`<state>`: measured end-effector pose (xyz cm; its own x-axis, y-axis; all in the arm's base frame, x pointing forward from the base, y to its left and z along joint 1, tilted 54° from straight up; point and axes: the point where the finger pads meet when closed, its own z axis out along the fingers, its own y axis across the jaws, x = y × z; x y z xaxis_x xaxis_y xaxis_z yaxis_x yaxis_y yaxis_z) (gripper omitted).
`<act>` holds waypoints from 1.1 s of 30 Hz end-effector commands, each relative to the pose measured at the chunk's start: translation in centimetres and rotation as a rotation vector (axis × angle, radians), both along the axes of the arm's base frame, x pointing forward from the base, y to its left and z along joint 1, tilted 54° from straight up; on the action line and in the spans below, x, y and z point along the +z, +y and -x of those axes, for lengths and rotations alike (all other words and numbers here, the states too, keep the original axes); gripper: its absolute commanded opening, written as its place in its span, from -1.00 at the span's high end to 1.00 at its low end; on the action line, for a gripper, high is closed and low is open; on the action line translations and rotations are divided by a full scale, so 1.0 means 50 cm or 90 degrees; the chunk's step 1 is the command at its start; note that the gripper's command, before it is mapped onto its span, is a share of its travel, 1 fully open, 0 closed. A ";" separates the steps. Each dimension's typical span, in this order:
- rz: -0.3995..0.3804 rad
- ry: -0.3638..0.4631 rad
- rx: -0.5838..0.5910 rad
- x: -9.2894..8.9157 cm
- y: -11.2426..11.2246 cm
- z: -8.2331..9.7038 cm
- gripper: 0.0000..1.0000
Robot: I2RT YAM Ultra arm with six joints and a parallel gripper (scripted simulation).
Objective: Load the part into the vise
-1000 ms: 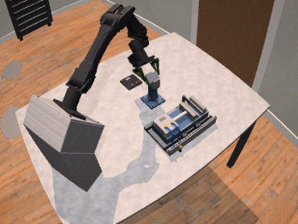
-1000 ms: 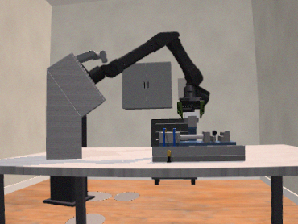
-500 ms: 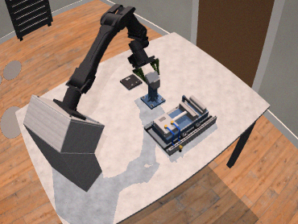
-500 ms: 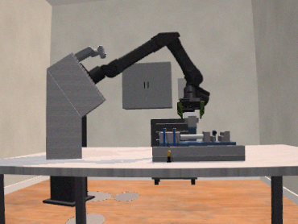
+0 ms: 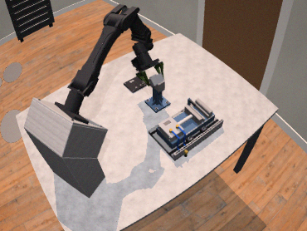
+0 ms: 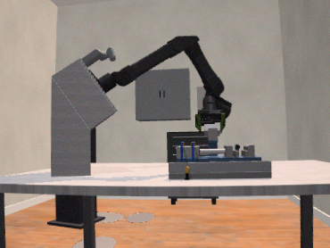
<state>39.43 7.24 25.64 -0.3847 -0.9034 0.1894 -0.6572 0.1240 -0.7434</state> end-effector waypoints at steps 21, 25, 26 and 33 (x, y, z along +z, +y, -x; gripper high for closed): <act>-0.043 -0.025 0.039 0.020 -0.012 0.007 -0.62; -0.054 -0.027 0.051 0.020 -0.012 0.008 -0.62; -0.056 -0.028 0.054 0.020 -0.012 0.008 -0.62; -0.077 -0.032 0.079 0.020 -0.012 0.008 -0.62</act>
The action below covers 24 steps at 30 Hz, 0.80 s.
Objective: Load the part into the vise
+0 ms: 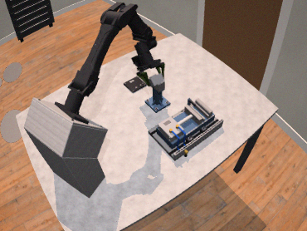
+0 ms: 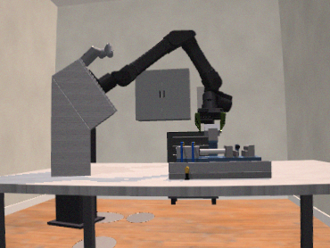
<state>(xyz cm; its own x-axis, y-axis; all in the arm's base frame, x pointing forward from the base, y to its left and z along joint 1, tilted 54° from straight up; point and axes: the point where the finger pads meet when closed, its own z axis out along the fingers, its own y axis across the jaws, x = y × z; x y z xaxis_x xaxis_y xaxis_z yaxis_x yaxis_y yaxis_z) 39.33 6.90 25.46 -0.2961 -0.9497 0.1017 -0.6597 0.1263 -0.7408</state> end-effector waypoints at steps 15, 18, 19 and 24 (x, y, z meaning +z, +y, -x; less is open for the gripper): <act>-0.066 -0.034 0.069 0.024 -0.005 0.006 -0.62; -0.073 -0.035 0.078 0.024 -0.005 0.005 -0.62; -0.073 -0.035 0.078 0.024 -0.005 0.005 -0.62; -0.092 -0.040 0.101 0.024 -0.005 0.006 -0.62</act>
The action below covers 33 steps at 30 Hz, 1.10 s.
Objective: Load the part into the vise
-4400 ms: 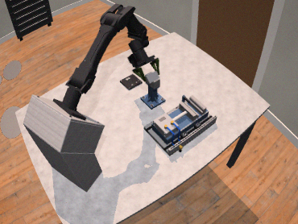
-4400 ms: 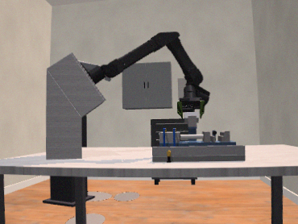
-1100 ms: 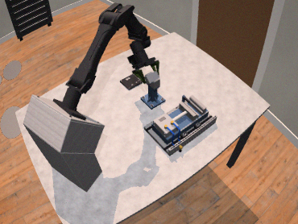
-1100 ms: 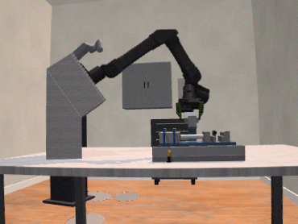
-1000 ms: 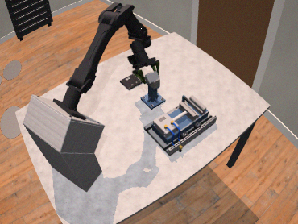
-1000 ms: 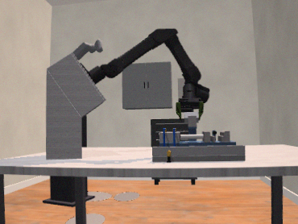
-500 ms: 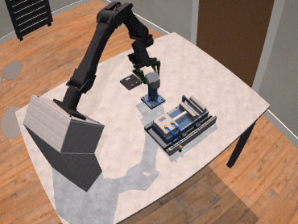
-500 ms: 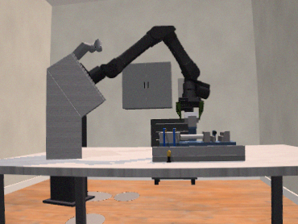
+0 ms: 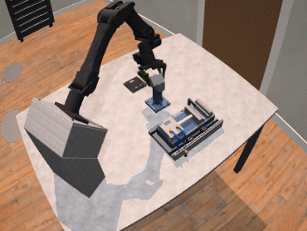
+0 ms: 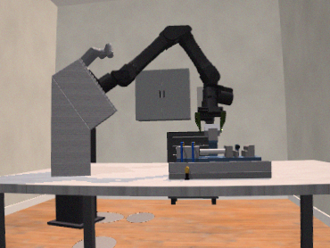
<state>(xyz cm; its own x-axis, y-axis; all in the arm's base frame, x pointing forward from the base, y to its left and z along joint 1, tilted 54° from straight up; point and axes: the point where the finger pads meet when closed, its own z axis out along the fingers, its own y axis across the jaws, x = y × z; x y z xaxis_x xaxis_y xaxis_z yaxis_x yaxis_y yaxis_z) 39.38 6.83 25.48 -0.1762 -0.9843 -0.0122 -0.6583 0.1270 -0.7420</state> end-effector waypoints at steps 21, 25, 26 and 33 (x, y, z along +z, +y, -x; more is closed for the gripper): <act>-0.099 -0.042 0.112 0.024 -0.003 0.007 -0.62; -0.116 -0.045 0.133 0.024 -0.003 0.007 -0.62; -0.121 -0.046 0.138 0.024 -0.003 0.007 -0.62; -0.142 -0.051 0.163 0.024 -0.003 0.007 -0.62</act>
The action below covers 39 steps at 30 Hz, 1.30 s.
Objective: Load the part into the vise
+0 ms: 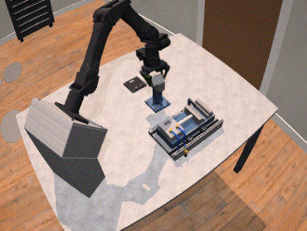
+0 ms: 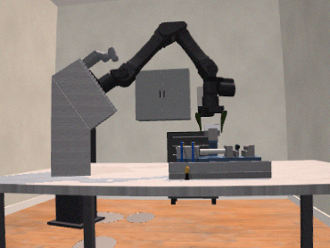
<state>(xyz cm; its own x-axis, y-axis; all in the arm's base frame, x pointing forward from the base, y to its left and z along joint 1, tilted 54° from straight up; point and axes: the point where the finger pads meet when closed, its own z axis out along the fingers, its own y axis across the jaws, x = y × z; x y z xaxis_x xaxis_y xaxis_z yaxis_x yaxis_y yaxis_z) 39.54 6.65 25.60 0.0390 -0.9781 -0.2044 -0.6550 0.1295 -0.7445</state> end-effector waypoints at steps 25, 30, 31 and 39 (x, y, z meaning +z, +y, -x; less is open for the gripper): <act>-0.127 -0.023 0.144 -0.006 0.000 0.001 -0.62; -0.140 -0.031 0.160 -0.001 0.000 0.003 -0.62; -0.137 -0.068 0.170 0.047 0.000 -0.002 -0.62; -0.179 -0.047 0.208 0.010 -0.001 -0.003 -0.62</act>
<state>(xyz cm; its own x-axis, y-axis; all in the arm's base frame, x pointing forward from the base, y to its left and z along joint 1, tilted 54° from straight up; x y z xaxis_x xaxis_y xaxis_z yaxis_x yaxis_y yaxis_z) 39.79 6.48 25.58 0.3102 -0.8508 -0.4242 -0.6540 0.1329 -0.7447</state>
